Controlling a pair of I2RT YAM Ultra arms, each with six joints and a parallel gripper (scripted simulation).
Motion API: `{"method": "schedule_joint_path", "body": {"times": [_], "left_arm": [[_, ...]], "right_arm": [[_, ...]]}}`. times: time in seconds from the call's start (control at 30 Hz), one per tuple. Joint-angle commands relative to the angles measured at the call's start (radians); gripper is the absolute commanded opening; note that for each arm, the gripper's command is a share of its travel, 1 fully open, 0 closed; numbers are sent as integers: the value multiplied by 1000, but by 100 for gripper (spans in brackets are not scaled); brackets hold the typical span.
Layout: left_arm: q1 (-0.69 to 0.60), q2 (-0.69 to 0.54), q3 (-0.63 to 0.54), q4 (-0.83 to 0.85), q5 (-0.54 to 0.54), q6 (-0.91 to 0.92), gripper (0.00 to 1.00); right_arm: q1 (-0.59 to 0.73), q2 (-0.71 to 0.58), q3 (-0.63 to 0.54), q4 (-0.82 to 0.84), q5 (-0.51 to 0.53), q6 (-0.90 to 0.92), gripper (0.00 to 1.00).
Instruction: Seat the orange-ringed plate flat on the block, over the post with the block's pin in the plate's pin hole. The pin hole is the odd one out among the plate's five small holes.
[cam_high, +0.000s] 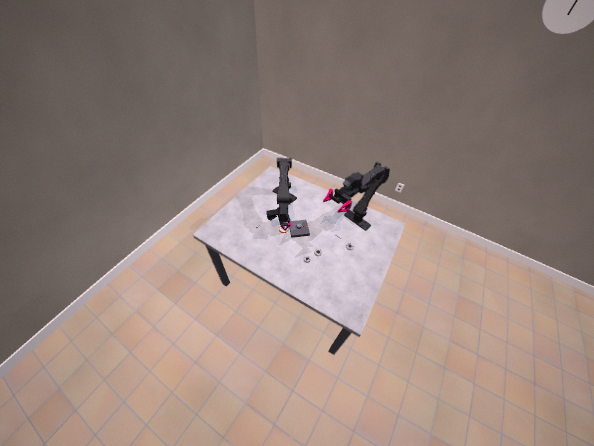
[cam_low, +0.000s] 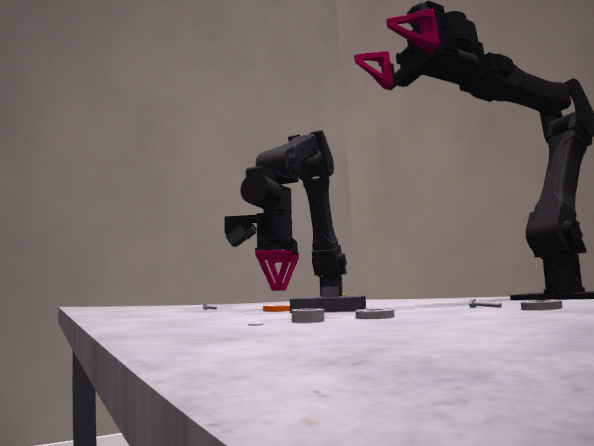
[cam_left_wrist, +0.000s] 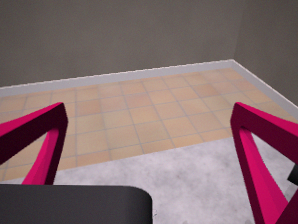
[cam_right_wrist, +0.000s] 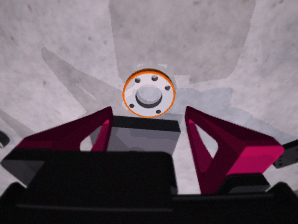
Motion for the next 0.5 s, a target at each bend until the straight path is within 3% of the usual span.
{"method": "schedule_joint_path", "body": {"times": [0.0,0.47], "left_arm": [[-4,-4,4,-10,-6,-5,100],[-4,-4,4,-10,-6,-5,100]], "right_arm": [[-16,-10,-20,19,15,2,80],[2,31,-76,117,17,6,80]]}}
